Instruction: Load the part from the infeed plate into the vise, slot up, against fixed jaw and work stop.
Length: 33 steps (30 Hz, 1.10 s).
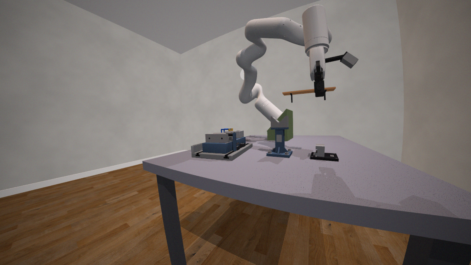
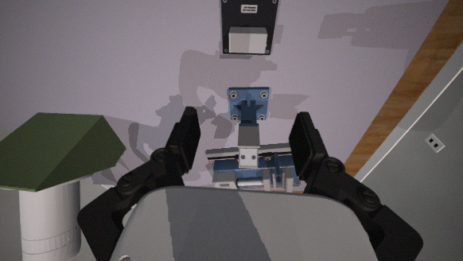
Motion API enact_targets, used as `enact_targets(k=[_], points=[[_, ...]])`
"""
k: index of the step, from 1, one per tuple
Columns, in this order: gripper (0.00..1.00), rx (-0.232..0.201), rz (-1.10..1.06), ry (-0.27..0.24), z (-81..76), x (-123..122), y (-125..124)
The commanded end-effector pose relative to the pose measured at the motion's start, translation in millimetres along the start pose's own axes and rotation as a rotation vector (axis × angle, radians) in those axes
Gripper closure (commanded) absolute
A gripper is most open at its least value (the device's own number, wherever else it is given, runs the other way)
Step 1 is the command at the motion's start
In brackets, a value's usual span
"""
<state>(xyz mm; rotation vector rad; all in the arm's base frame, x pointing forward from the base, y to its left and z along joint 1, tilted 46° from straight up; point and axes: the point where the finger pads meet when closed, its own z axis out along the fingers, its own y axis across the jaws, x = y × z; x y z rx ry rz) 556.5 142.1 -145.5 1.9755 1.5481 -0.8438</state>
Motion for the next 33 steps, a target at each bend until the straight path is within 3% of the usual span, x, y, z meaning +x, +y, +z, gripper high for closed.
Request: enact_targets(k=[1, 33], points=[[0.11, -0.002, 0.001, 0.002, -1.3, 0.2, 0.6], [0.11, -0.001, 0.001, 0.001, 5.2, 0.3, 0.7]])
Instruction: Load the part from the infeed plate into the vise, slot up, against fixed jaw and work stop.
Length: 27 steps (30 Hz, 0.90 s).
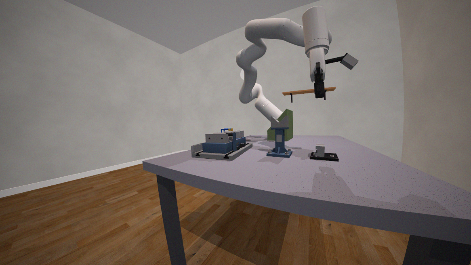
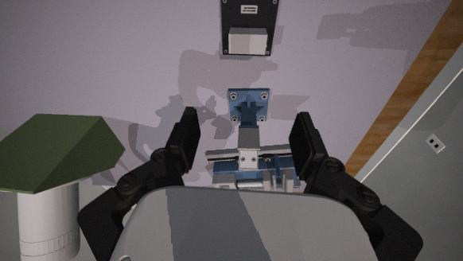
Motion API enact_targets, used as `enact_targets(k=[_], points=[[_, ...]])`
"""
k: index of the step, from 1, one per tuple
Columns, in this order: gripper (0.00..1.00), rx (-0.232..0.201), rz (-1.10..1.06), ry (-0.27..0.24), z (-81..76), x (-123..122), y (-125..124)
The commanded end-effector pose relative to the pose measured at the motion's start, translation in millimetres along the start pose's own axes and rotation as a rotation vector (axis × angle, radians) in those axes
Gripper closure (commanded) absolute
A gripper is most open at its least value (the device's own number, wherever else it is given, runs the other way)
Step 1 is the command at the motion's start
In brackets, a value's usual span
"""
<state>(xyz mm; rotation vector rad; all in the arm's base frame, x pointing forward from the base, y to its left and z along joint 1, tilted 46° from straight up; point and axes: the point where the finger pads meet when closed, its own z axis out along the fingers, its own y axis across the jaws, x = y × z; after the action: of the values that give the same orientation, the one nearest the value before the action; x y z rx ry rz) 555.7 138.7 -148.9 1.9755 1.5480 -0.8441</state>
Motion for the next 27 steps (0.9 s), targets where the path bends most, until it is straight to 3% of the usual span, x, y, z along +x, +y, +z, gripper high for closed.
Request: enact_targets(k=[1, 18, 27], points=[[0.11, -0.002, 0.001, 0.002, 0.3, 0, 1], [0.11, -0.002, 0.001, 0.002, 18.4, 0, 1], [0.11, -0.002, 0.001, 0.002, 35.5, 0, 1]])
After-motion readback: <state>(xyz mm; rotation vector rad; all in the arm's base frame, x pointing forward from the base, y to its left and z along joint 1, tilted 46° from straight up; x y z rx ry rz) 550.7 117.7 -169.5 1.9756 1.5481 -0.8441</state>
